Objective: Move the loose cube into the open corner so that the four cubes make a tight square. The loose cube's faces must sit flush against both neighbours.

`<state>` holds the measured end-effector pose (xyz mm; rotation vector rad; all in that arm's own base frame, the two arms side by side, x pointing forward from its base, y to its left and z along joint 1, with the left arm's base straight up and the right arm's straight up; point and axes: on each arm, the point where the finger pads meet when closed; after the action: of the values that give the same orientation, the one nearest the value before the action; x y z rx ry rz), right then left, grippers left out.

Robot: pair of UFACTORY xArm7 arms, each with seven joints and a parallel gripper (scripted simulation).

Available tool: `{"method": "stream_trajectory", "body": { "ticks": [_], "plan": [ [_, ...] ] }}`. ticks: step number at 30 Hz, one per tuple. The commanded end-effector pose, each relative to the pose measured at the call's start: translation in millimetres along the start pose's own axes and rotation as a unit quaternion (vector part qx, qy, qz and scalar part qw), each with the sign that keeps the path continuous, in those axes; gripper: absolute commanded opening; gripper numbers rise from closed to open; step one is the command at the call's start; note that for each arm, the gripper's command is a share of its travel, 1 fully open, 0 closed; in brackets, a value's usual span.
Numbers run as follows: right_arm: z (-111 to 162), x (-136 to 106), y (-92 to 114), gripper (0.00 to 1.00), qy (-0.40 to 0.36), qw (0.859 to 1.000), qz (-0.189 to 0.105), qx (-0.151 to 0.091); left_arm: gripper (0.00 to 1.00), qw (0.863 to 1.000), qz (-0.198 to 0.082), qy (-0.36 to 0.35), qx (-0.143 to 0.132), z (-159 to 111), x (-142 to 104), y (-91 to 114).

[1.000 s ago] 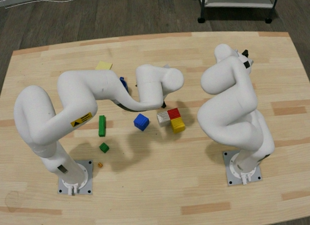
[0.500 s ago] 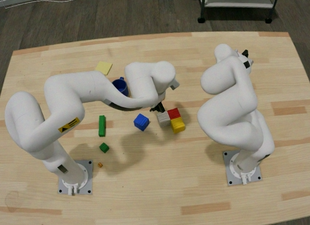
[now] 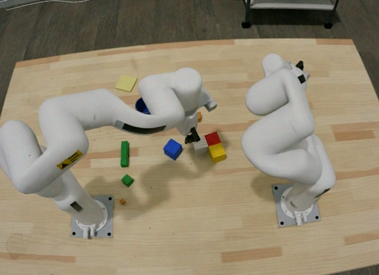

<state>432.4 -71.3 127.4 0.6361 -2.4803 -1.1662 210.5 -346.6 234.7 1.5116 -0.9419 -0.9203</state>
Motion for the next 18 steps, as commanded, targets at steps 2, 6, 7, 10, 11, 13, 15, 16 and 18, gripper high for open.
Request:
{"method": "stream_trajectory", "body": {
  "ticks": [2,6,7,10,11,13,15,16,18],
  "plan": [
    [-0.8,-0.5,0.4,1.0,-0.001,1.0,-0.001,0.0,1.0,0.998,0.026,-0.023,-0.046,15.8,-3.0,13.4],
    [-0.8,-0.5,0.4,1.0,-0.001,1.0,-0.001,0.0,1.0,0.997,0.034,-0.03,-0.058,20.3,-3.7,17.2],
    [-0.8,-0.5,0.4,1.0,-0.001,1.0,-0.001,0.0,1.0,0.997,0.034,-0.03,-0.059,20.6,-3.7,17.6],
    [-0.8,-0.5,0.4,1.0,-0.001,1.0,-0.001,0.0,1.0,0.997,0.035,-0.031,-0.06,20.9,-3.8,17.8],
    [-0.8,-0.5,0.4,1.0,-0.001,1.0,-0.001,0.0,1.0,0.997,0.035,-0.031,-0.06,20.9,-3.8,17.8],
    [-0.8,-0.5,0.4,1.0,-0.001,1.0,-0.001,0.0,1.0,0.997,0.035,-0.031,-0.06,20.9,-3.8,17.8],
    [-0.8,-0.5,0.4,1.0,-0.001,1.0,-0.001,0.0,1.0,0.997,0.035,-0.031,-0.06,20.9,-3.8,17.8],
    [-0.8,-0.5,0.4,1.0,-0.001,1.0,-0.001,0.0,1.0,0.997,0.035,-0.031,-0.06,20.9,-3.8,17.8],
    [-0.8,-0.5,0.4,1.0,-0.001,1.0,-0.001,0.0,1.0,0.997,0.035,-0.03,-0.06,20.8,-3.8,17.8]
  ]
}}
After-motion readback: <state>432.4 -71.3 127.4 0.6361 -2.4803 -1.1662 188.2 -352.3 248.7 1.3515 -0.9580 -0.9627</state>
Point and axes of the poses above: on each arm, the point where the finger pads meet when closed, its own y axis back along the fingers, its own z axis across the jaws, x = y × z, and after that the axes turned 9 degrees about -y, right-handed
